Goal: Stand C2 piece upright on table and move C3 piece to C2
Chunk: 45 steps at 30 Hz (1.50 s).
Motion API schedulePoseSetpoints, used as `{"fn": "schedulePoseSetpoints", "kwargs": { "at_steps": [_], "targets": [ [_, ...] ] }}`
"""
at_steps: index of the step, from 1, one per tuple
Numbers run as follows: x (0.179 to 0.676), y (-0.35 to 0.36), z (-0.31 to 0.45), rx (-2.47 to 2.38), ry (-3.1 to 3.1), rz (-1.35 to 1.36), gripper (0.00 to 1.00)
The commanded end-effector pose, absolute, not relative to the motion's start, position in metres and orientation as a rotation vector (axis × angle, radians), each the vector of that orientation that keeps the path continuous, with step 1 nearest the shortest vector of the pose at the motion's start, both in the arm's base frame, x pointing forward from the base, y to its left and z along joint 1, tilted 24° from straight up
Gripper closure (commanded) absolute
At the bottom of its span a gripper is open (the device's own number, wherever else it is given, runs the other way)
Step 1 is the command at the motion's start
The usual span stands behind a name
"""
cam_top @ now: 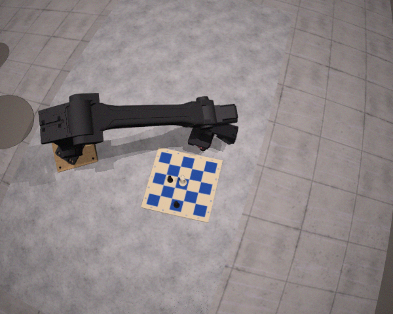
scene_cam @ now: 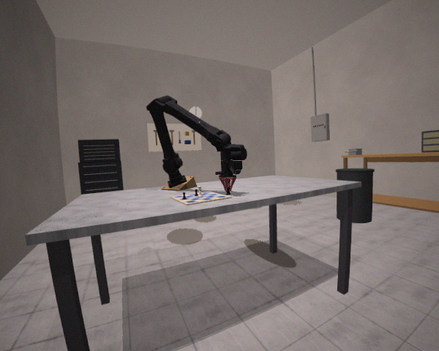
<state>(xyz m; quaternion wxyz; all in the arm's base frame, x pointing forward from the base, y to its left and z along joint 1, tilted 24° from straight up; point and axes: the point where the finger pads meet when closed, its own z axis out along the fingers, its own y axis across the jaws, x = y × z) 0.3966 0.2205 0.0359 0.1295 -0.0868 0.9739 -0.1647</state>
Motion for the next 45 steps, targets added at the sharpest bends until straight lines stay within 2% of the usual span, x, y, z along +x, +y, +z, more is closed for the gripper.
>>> {"fn": "schedulePoseSetpoints", "kwargs": {
  "at_steps": [1, 45],
  "targets": [
    [0.4111, 0.2266, 0.0506, -0.233, 2.8, -0.447, 1.0],
    [0.4065, 0.2312, 0.047, -0.252, 2.802, -0.451, 1.0]
  ]
}}
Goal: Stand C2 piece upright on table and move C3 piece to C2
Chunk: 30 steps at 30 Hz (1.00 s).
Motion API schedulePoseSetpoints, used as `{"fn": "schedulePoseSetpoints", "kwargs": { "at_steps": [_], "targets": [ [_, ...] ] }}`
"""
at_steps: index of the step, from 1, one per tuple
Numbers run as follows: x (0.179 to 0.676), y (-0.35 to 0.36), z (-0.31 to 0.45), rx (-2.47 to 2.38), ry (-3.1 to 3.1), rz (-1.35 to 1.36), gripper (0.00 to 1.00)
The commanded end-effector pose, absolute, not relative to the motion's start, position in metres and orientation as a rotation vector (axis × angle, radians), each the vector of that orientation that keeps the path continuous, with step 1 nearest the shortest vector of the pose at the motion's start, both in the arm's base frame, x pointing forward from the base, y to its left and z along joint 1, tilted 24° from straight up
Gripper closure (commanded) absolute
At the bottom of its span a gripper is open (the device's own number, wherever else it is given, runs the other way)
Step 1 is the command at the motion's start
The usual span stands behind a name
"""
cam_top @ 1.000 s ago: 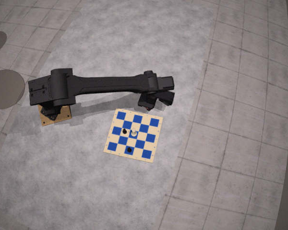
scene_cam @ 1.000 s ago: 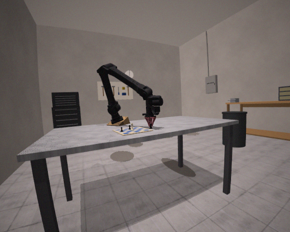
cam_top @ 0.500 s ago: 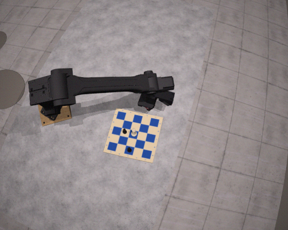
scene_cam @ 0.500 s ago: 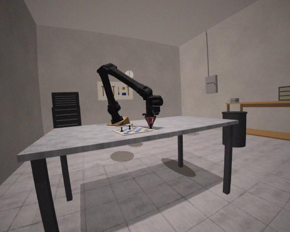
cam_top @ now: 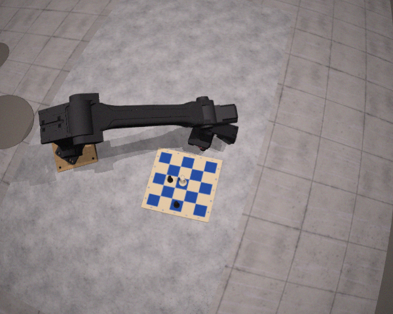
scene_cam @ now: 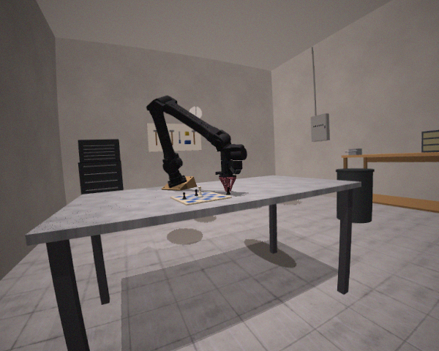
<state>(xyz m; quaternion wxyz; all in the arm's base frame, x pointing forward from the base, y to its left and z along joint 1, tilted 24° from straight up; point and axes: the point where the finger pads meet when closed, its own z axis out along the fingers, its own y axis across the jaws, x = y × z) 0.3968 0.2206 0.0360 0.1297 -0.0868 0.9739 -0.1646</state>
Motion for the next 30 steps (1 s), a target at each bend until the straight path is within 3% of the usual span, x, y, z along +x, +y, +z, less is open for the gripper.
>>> {"fn": "schedulePoseSetpoints", "kwargs": {
  "at_steps": [1, 30],
  "targets": [
    [0.4065, 0.2312, 0.047, -0.252, 2.802, -0.451, 1.0],
    [0.4017, 0.2357, 0.0433, -0.271, 2.804, -0.454, 1.0]
  ]
}}
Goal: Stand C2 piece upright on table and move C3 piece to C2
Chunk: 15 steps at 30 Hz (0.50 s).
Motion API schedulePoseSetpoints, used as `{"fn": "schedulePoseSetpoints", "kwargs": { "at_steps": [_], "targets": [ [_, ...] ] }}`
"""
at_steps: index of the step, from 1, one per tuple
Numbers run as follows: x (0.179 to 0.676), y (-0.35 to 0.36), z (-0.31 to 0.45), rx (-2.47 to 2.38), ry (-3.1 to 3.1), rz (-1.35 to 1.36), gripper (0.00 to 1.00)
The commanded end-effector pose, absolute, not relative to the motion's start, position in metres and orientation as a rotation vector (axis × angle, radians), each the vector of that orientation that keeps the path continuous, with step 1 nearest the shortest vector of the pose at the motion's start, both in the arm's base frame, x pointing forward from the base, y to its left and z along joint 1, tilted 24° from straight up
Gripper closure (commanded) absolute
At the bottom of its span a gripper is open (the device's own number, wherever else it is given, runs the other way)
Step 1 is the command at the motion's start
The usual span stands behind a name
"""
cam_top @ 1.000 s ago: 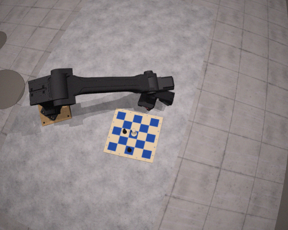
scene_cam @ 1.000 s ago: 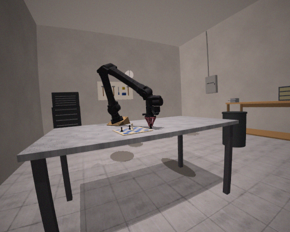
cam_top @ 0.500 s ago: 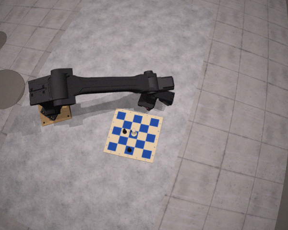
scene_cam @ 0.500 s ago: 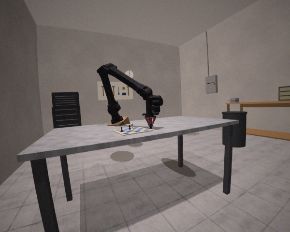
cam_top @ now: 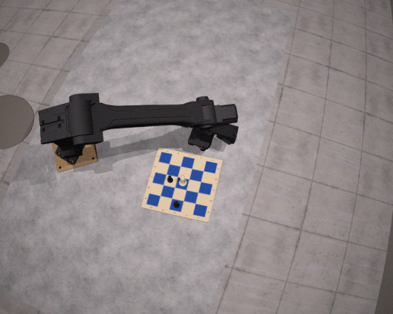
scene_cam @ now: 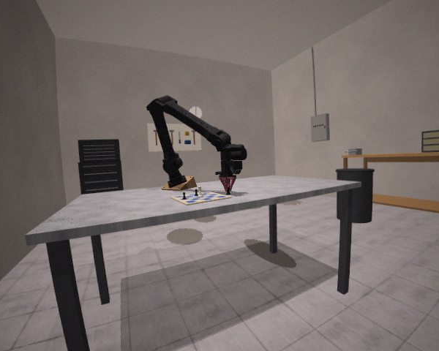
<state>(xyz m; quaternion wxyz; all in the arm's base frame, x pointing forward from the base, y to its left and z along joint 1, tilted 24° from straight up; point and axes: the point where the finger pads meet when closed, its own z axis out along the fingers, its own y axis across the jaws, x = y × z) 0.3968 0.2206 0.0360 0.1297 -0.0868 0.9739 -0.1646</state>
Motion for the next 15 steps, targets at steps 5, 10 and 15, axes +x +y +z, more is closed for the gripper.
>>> {"fn": "schedulePoseSetpoints", "kwargs": {
  "at_steps": [5, 10, 15],
  "targets": [
    [0.4017, 0.2357, 0.0433, -0.271, 2.804, -0.454, 1.0],
    [0.4017, 0.2357, 0.0433, -0.271, 2.804, -0.454, 1.0],
    [0.4018, 0.235, 0.0418, -0.271, 2.805, -0.456, 1.0]
  ]
}}
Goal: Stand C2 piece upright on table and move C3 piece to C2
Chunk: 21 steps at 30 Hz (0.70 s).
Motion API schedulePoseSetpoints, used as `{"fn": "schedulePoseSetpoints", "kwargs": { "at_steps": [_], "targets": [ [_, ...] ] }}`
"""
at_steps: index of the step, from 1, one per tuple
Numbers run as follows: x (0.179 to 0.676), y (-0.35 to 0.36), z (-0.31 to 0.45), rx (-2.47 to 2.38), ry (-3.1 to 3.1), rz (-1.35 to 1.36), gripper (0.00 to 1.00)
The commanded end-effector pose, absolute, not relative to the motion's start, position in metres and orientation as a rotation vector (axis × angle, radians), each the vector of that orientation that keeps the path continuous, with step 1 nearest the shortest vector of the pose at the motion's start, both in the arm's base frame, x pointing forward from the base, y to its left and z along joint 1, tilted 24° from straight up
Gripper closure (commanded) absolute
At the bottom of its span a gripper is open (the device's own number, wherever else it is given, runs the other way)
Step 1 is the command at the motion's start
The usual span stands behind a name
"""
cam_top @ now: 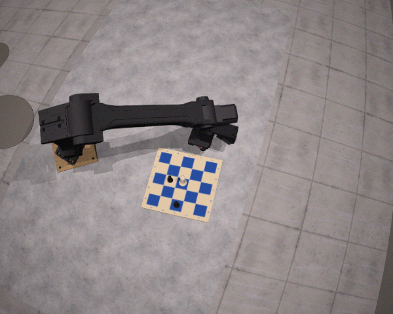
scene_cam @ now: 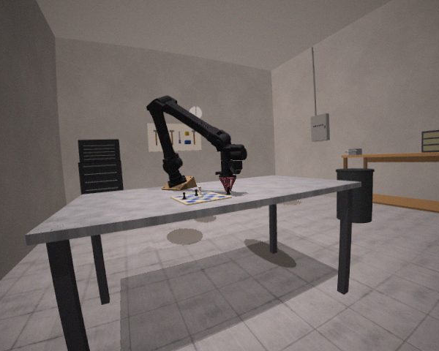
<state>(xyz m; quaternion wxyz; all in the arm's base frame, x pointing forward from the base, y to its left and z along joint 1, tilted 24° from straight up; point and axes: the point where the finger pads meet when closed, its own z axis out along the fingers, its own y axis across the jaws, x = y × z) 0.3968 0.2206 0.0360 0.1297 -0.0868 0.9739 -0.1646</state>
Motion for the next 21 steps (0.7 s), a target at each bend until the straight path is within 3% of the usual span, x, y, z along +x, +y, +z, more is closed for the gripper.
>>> {"fn": "schedulePoseSetpoints", "kwargs": {
  "at_steps": [1, 21],
  "targets": [
    [0.4019, 0.2346, 0.0409, -0.272, 2.805, -0.457, 1.0],
    [0.4029, 0.2258, 0.0364, -0.264, 2.81, -0.463, 1.0]
  ]
}}
